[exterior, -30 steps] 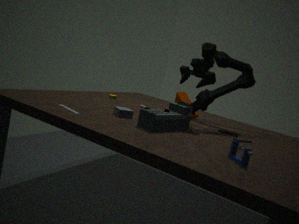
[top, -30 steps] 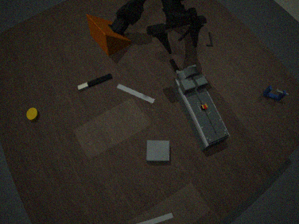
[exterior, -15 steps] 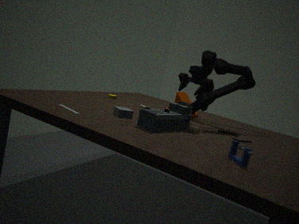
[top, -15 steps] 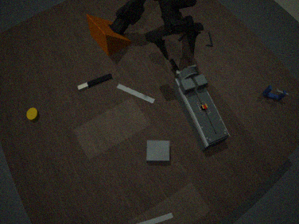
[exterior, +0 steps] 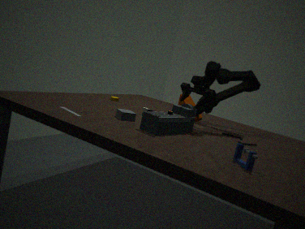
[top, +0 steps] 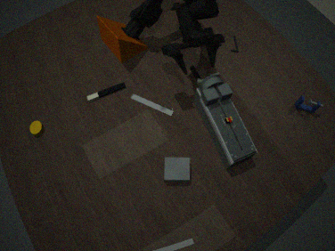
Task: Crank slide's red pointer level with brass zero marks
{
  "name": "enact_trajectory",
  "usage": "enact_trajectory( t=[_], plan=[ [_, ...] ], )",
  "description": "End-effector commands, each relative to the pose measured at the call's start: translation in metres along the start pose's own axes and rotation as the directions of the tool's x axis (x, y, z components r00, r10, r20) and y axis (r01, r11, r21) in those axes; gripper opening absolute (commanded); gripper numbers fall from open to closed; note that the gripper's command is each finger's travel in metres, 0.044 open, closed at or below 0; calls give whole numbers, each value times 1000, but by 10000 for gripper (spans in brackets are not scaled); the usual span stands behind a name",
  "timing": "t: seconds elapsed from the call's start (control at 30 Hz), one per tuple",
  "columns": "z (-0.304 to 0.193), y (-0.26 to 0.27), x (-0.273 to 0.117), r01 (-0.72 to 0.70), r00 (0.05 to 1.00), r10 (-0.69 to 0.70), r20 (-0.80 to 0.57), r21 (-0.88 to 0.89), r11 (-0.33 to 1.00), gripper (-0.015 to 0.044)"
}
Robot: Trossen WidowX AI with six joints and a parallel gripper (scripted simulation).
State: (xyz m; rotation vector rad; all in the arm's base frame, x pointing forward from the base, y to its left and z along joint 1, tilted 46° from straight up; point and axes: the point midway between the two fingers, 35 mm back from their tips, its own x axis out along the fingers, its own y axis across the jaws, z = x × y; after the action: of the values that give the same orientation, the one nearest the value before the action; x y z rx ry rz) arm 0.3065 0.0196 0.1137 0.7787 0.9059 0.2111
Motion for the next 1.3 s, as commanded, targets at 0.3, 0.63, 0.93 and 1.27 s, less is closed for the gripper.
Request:
enact_trajectory(
  t=[0.3,0.63,0.93,1.27],
  plan=[
    [-16,-2,16,8,1000,-8,-5,6,1000,440],
    [-27,-2,27,8,1000,-8,-5,6,1000,440],
    [-38,-2,37,6,1000,-6,-4,7,1000,440],
    [-44,-2,41,4,1000,-4,-3,8,1000,361]
  ],
)
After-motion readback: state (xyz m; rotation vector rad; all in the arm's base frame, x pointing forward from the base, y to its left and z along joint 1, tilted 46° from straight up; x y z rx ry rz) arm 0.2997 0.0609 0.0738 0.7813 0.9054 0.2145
